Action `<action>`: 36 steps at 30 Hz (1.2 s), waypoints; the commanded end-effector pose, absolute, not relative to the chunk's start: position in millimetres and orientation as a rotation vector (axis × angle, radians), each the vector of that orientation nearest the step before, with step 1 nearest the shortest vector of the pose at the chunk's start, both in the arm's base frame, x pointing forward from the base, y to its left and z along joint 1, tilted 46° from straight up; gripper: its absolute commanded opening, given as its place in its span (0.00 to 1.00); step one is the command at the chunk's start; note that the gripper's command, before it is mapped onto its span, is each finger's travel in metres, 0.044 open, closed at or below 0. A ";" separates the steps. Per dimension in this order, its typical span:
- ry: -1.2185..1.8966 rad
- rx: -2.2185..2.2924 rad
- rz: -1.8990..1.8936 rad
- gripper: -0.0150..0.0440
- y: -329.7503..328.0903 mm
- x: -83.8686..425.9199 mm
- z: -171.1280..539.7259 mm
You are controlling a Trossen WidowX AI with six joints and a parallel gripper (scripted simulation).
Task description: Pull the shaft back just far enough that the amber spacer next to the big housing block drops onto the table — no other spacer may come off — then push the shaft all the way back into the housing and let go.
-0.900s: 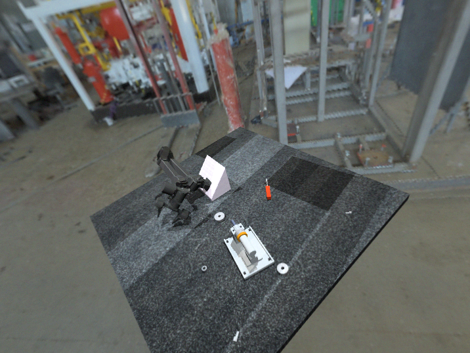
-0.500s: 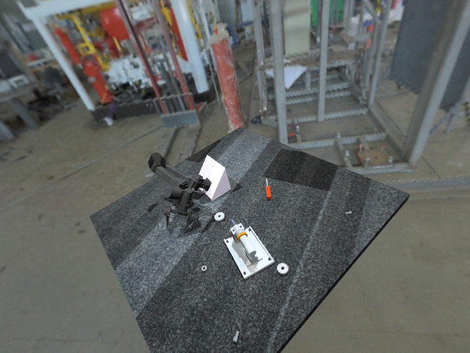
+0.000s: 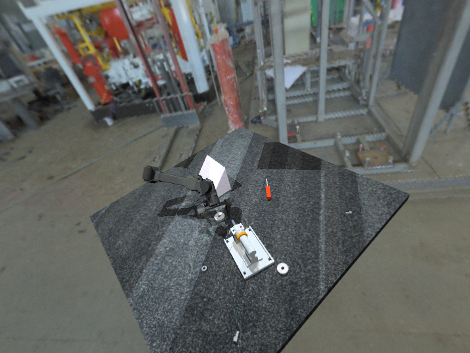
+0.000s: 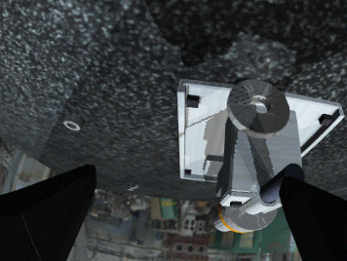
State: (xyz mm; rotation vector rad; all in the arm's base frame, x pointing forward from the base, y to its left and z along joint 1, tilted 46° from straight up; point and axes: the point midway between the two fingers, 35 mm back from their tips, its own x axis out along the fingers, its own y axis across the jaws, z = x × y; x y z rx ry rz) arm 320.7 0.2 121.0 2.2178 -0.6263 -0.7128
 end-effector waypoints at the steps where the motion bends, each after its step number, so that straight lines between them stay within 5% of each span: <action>1: -0.493 2.281 -0.763 1.00 41.7 330.4 88.6; 36: -0.492 2.281 -0.764 1.00 40.8 334.2 90.2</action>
